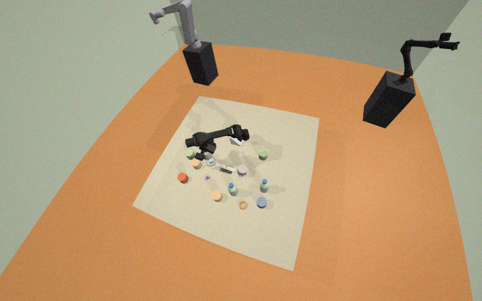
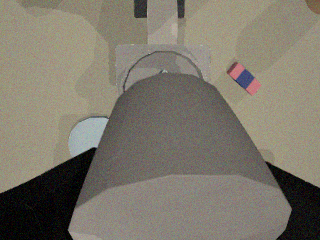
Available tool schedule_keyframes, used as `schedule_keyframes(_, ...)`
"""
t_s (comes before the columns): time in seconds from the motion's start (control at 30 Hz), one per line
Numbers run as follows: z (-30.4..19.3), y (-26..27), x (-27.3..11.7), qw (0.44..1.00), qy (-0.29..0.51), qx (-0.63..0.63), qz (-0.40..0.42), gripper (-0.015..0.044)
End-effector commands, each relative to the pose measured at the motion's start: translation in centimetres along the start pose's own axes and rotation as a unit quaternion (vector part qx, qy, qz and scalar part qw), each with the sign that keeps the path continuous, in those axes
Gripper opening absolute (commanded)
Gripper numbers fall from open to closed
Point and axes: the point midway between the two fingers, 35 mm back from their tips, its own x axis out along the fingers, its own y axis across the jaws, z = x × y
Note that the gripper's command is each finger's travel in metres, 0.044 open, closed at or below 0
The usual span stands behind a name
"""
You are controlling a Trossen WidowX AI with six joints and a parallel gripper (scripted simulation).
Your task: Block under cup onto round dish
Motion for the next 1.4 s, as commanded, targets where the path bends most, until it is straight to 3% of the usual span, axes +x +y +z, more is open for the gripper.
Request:
schedule_keyframes(0.0,0.0,0.0,0.0,1.000,0.001,0.000,-0.001,0.0000)
schedule_keyframes(0.37,-0.7,0.5,0.2,1.000,0.001,0.000,0.000,0.0000)
schedule_keyframes(0.7,-9.1,8.7,3.5,1.000,0.005,0.011,0.020,0.0000)
schedule_keyframes(1.1,-14.0,17.4,8.2,0.999,-0.013,-0.008,0.029,0.0000)
schedule_keyframes(1.37,-14.2,18.0,9.7,0.999,-0.014,-0.012,0.029,0.0000)
